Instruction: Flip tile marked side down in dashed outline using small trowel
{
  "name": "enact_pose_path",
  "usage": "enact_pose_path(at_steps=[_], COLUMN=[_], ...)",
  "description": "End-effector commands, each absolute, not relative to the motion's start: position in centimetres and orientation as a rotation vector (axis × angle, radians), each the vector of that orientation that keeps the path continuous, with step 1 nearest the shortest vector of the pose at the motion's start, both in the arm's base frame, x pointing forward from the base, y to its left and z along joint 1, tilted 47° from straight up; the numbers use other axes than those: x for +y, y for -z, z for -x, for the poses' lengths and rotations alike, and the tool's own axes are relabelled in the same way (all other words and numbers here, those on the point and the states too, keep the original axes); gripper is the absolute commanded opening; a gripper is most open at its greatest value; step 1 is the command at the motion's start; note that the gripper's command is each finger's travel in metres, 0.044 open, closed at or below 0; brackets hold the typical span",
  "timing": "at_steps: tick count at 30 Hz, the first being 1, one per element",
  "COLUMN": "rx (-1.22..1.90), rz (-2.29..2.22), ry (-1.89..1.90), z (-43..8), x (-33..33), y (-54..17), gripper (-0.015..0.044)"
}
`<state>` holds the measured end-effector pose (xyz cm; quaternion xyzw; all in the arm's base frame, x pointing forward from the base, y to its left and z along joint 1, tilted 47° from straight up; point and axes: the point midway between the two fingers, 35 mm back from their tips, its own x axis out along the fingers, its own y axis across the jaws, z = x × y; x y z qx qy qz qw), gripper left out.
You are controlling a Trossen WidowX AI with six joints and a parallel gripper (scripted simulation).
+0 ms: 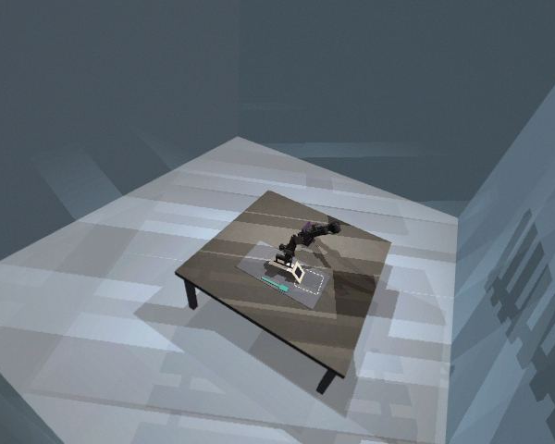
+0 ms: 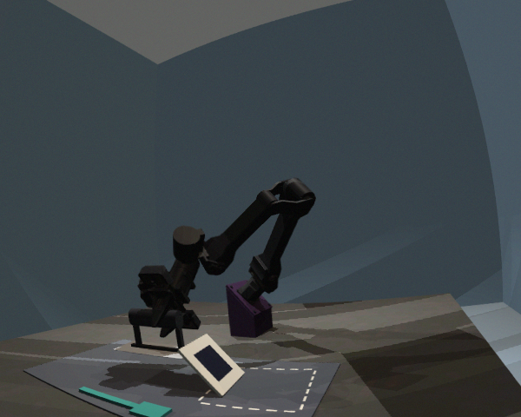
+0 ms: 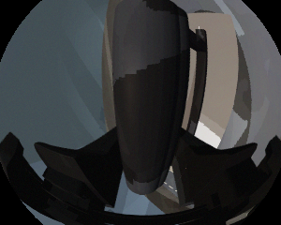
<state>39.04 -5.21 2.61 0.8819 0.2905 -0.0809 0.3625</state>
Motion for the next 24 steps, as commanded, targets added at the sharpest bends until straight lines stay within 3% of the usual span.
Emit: enact_pose_path(at_steps=[1,24], rx=[0.734,0.735], rz=[-2.263,-2.264], ry=[0.192,0.192], z=[-39.1,-38.7], x=[-5.1,-2.2], y=[-4.0,-7.4], gripper=[0.0000,0.0000])
